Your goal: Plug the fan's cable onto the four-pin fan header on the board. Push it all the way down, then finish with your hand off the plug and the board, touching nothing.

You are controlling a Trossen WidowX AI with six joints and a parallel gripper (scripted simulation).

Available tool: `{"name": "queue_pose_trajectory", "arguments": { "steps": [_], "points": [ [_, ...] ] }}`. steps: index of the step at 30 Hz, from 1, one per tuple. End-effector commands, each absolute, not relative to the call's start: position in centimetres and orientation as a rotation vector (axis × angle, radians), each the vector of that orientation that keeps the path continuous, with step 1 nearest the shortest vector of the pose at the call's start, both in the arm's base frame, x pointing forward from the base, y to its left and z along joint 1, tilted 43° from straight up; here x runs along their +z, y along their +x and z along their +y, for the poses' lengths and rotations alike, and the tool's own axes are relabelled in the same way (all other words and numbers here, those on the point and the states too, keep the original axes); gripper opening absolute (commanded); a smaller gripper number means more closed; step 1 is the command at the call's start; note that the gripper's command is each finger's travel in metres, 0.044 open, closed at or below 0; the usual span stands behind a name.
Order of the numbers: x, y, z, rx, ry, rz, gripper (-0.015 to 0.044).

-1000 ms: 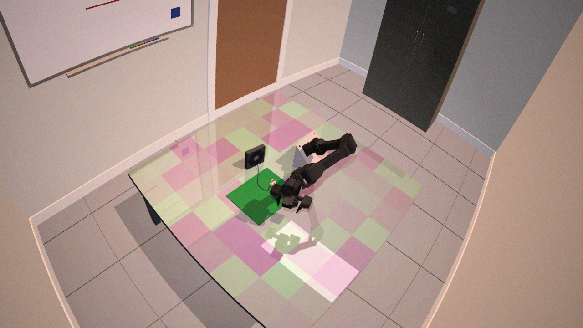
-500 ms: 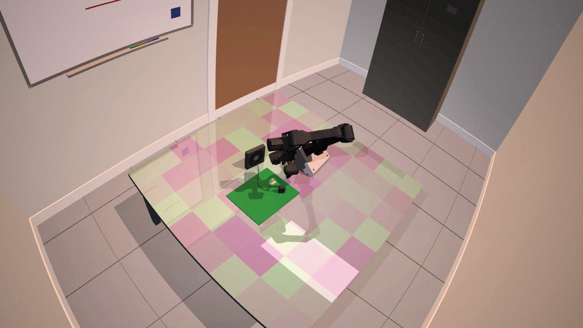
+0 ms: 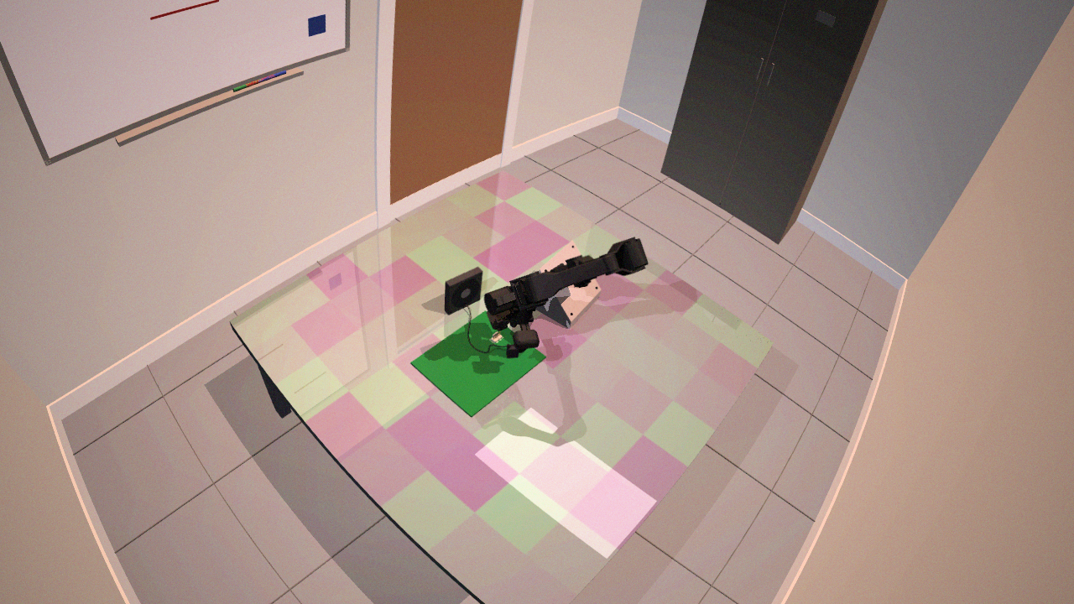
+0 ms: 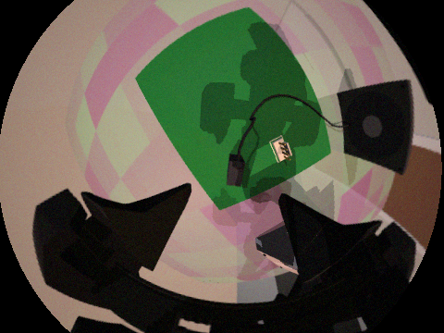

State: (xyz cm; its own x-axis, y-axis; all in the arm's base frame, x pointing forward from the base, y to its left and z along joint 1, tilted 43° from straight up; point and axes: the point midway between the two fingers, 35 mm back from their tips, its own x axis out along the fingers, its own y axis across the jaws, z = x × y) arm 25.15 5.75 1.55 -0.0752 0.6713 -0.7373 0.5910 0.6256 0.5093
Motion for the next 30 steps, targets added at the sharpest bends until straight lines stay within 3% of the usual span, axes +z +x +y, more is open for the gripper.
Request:
{"name": "queue_pose_trajectory", "arguments": {
  "steps": [1,30],
  "points": [
    [0.9,25.0,6.4,0.092,1.043,1.744,0.044],
    [-2.1,24.8,9.2,0.092,1.044,1.745,0.044]
  ]
}}
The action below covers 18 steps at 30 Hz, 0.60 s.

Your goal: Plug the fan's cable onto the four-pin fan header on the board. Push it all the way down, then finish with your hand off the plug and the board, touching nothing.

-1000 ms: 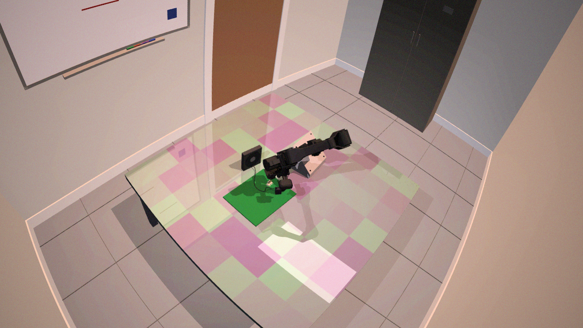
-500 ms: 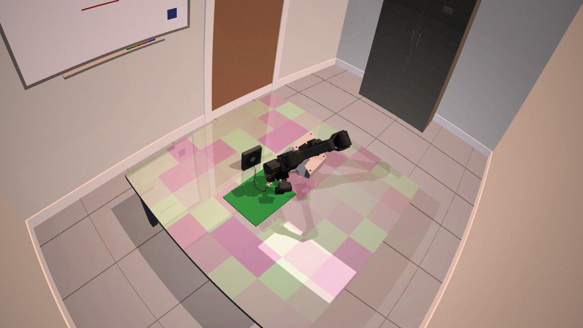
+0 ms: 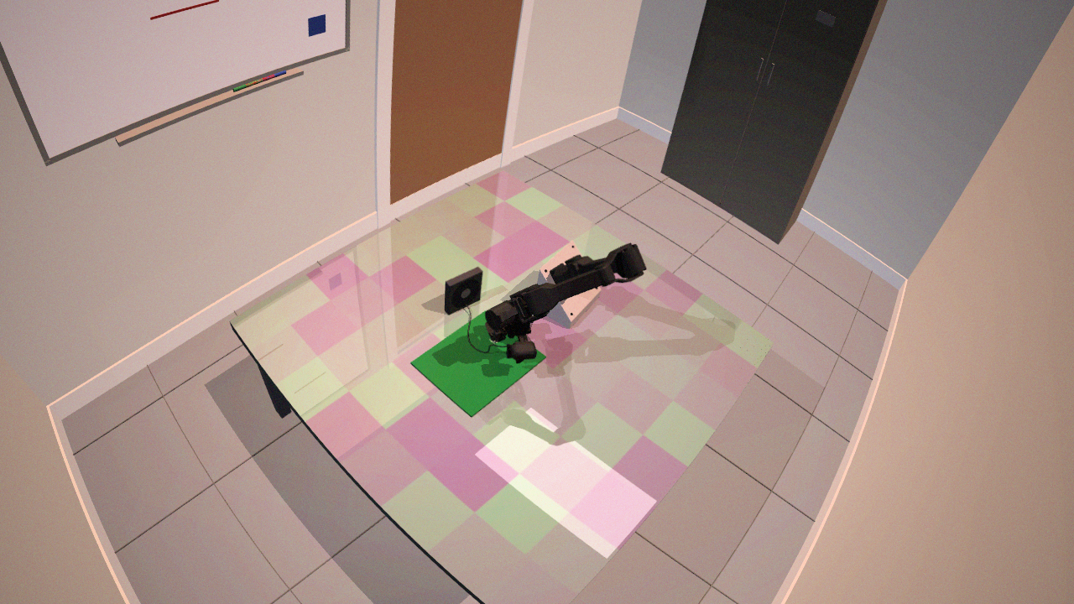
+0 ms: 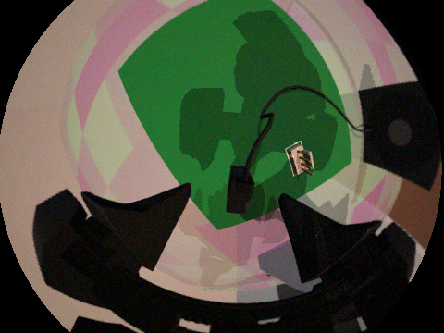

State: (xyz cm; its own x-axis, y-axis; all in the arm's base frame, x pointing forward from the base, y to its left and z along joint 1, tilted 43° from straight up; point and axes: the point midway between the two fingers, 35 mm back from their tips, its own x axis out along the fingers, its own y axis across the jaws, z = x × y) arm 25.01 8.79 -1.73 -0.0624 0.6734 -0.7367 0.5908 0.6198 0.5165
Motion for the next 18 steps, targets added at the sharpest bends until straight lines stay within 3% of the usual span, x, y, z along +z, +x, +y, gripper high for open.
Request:
{"name": "queue_pose_trajectory", "arguments": {
  "steps": [1,8,18],
  "points": [
    [-2.23,24.77,9.29,0.093,1.044,1.745,0.044],
    [-2.72,24.64,9.8,0.094,1.045,1.745,0.044],
    [-2.54,24.8,9.61,0.095,1.038,1.741,0.0177]
  ]
}}
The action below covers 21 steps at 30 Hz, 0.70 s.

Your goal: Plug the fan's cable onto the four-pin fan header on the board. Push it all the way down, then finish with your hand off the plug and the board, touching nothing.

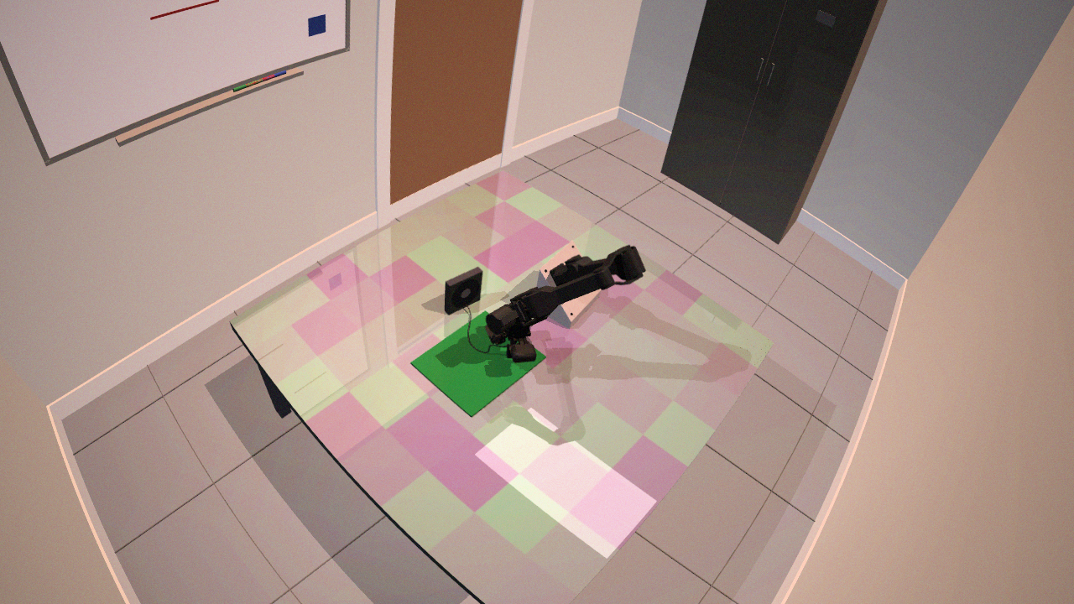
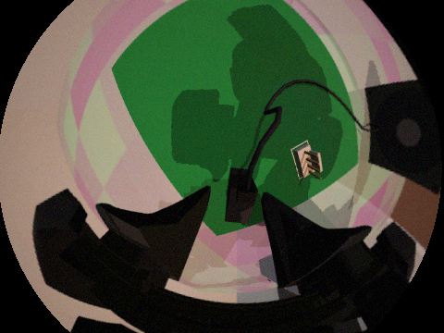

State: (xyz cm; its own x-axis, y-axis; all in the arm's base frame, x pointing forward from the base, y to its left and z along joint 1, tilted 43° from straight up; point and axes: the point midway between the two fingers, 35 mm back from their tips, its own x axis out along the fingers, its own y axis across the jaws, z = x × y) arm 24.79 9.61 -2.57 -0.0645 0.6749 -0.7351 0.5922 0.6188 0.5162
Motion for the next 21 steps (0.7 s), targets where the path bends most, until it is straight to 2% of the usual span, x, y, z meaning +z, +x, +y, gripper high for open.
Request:
{"name": "queue_pose_trajectory", "arguments": {
  "steps": [1,6,9,14,21],
  "points": [
    [-2.5,24.8,9.6,0.095,1.038,1.741,0.0151],
    [-2.5,24.8,9.6,0.095,1.038,1.741,0.002],
    [-2.5,24.8,9.6,0.095,1.038,1.741,0.0],
    [0.9,25.2,6.4,0.091,1.042,1.744,0.0],
    [0.5,25.2,5.8,0.131,1.008,1.733,0.0]
  ]
}}
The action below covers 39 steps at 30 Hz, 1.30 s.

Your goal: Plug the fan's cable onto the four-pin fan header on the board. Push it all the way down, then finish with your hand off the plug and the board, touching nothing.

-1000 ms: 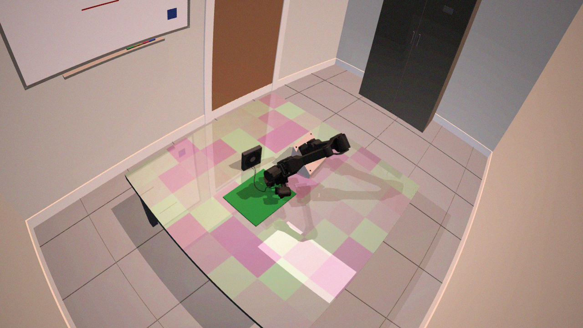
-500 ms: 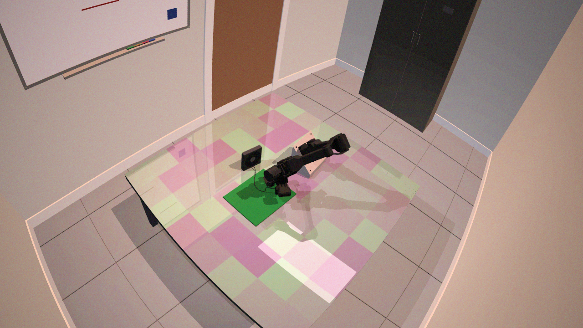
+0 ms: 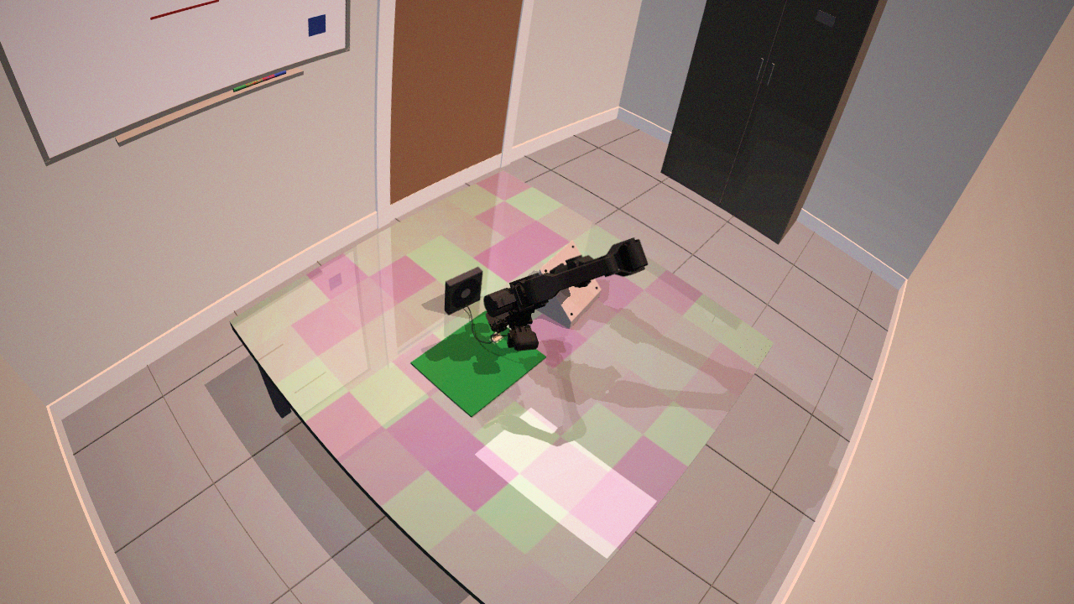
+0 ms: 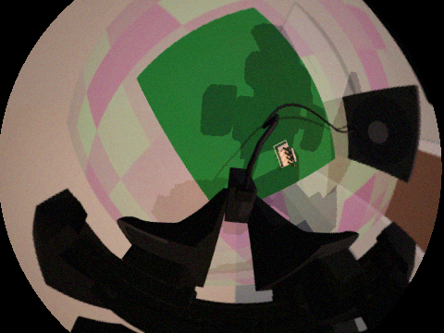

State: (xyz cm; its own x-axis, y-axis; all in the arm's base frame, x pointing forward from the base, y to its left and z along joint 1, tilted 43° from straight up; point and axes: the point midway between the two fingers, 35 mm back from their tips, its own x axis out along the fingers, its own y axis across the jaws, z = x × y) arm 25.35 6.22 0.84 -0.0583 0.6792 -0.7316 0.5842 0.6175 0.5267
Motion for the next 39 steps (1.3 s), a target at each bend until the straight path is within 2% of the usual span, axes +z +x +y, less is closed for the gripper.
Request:
{"name": "queue_pose_trajectory", "arguments": {
  "steps": [1,18,39],
  "points": [
    [0.3,25.2,5.4,0.158,0.983,1.726,0.0],
    [-4.3,24.2,0.5,0.587,0.58,1.562,0.0],
    [-4.2,23.6,0.3,0.595,0.571,1.559,0.0]
  ]
}}
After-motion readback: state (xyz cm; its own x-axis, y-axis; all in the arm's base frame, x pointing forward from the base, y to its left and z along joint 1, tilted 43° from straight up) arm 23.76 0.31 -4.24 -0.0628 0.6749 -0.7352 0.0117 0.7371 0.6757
